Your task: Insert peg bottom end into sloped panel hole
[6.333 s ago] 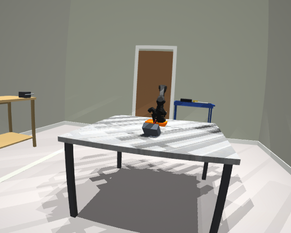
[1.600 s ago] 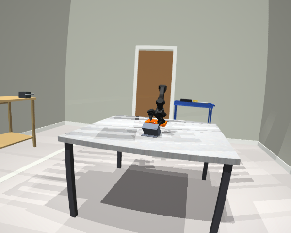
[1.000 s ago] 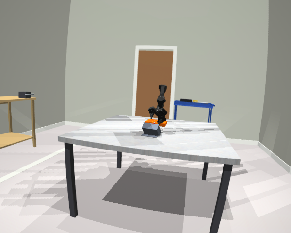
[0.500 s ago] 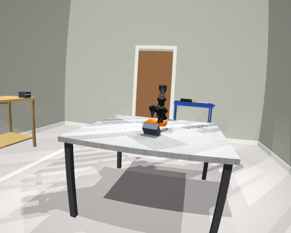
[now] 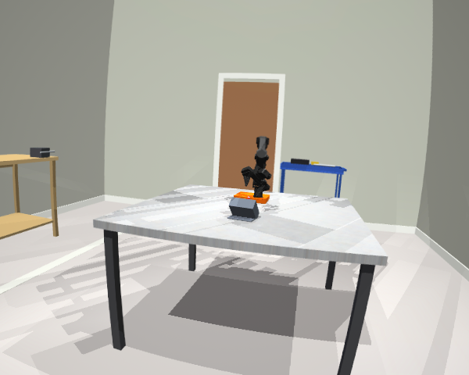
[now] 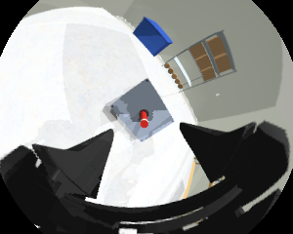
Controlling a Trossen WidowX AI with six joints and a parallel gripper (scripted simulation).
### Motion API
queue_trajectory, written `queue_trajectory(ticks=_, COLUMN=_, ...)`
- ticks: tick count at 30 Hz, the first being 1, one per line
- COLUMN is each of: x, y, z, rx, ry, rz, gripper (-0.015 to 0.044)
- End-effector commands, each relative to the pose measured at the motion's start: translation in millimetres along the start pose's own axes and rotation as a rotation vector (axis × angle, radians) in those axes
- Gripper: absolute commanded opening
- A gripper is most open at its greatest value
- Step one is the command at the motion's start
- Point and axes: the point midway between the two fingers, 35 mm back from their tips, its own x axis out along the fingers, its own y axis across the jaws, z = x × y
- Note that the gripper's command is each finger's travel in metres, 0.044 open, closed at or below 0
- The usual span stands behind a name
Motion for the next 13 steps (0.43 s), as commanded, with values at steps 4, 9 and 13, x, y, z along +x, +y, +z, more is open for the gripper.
queue_trajectory(ticks=4, x=-10.1, y=-0.5, z=0.1, rx=0.004, ry=-0.002, rz=-0.006, gripper=0.0440)
queue_trajectory(ticks=9, x=-16.1, y=0.1, z=0.2, rx=0.004, ry=-0.002, rz=-0.006, gripper=0.0440)
queue_trajectory(ticks=13, x=-19.1, y=0.2, z=0.3, rx=0.003, ry=-0.002, rz=-0.006, gripper=0.0440)
